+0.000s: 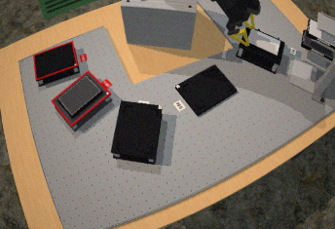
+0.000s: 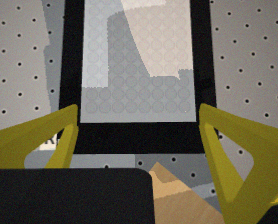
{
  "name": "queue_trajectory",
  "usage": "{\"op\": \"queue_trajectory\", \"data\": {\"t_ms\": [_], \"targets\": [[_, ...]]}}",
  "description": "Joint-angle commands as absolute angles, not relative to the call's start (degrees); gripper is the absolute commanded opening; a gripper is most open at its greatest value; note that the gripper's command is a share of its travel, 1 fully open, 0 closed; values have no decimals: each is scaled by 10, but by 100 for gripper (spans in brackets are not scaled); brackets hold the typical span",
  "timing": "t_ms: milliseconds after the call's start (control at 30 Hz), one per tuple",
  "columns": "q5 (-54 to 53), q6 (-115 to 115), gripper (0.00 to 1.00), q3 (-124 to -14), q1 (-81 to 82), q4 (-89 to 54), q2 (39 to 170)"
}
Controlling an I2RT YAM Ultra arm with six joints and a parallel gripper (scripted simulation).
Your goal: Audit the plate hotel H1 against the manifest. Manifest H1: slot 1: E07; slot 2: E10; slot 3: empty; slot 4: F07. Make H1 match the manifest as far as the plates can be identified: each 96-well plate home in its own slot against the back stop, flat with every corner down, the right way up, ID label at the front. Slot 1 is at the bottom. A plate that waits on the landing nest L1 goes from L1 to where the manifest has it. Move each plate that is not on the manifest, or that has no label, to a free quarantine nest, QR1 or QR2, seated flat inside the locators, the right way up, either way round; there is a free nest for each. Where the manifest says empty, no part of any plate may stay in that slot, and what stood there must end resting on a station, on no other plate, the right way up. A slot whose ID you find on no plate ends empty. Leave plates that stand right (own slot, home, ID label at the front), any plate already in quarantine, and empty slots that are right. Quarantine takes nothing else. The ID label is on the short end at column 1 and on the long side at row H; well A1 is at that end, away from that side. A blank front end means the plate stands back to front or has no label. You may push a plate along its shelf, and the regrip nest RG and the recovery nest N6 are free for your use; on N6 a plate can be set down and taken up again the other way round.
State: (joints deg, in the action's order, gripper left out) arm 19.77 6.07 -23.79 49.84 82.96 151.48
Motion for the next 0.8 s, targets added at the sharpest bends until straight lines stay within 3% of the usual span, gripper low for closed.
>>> {"op": "queue_trajectory", "data": {"t_ms": [0,267,300,767], "targets": [[196,57,93,-248,496,830,1516],[196,57,93,-248,496,830,1516],[196,57,100,-248,496,830,1516],[196,57,100,-248,496,830,1516]]}}
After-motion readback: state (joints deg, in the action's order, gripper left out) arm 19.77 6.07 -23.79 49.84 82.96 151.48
